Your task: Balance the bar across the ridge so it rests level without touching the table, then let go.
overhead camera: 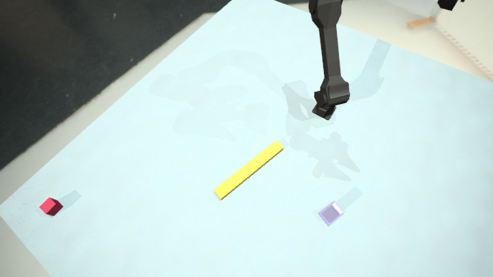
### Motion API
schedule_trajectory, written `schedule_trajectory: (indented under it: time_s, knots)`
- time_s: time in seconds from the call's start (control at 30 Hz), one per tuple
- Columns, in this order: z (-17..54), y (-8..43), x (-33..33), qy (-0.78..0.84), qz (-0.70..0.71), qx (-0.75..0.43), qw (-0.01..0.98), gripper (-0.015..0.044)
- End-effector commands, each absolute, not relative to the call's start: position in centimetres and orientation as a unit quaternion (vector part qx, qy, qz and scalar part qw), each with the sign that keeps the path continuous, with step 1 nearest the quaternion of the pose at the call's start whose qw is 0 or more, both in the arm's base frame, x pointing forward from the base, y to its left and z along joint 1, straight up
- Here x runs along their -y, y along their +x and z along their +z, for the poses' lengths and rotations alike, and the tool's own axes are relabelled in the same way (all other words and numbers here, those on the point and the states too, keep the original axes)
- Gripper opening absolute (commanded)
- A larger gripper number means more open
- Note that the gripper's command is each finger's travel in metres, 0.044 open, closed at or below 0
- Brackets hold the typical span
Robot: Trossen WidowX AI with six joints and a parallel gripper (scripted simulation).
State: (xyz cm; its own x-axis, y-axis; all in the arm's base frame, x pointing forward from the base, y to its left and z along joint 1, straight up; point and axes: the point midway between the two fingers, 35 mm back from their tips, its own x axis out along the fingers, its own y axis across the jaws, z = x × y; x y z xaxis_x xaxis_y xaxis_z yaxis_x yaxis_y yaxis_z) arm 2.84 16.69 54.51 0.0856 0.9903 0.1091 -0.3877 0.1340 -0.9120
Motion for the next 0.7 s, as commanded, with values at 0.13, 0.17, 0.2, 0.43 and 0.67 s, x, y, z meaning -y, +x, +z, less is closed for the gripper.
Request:
schedule_trajectory:
  time_s: [0.13, 0.17, 0.2, 0.43, 0.67]
  knots:
    - [51.5, 9.3, -19.2, -0.374, 0.543, 0.269, 0.702, 0.0315]
    - [51.2, 10.1, -19.4, -0.373, 0.542, 0.253, 0.710, 0.0315]
    - [50.8, 10.8, -19.6, -0.372, 0.540, 0.237, 0.717, 0.0315]
    - [47.5, 16.8, -20.1, -0.354, 0.519, 0.110, 0.770, 0.0315]
    - [43.8, 22.3, -19.3, -0.325, 0.483, -0.011, 0.813, 0.0315]
